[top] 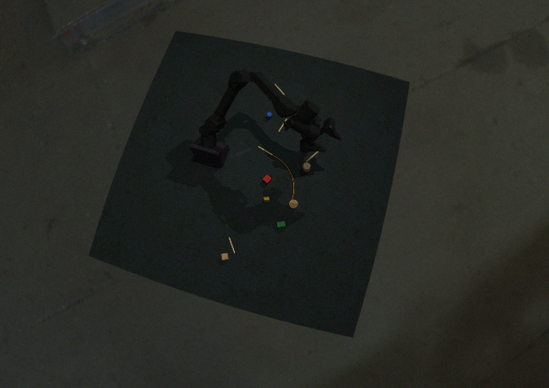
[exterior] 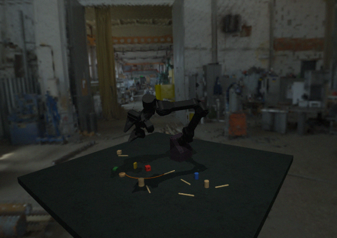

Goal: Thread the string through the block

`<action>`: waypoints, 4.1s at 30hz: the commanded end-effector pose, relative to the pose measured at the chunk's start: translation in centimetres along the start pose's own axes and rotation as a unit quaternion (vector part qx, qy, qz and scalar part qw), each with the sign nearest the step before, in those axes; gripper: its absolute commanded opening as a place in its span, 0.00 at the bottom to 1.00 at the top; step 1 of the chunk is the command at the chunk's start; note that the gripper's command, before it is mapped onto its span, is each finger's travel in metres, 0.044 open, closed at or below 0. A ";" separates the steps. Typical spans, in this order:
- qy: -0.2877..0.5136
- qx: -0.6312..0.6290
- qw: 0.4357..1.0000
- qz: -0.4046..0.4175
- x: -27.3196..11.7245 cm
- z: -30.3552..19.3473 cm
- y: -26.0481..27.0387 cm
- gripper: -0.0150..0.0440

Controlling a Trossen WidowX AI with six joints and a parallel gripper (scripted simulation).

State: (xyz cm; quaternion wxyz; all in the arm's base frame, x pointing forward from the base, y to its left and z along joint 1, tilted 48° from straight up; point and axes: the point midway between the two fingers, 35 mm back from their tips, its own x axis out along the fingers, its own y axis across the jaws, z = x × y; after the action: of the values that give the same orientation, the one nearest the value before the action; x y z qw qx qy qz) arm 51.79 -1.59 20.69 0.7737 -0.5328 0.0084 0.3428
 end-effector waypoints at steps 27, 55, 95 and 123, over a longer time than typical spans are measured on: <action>-0.076 0.245 0.851 0.458 -4.4 0.8 33.1 1.00; -0.073 0.246 0.851 0.459 -4.4 0.7 33.1 0.65; -0.073 0.246 0.851 0.459 -4.4 0.7 33.1 0.65; -0.078 0.237 0.853 0.458 -4.4 0.8 33.0 0.30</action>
State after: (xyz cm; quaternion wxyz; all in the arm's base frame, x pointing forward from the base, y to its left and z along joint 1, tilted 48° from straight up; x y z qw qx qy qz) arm 30.34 3.20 -4.43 0.6325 -0.2345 0.2789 0.6835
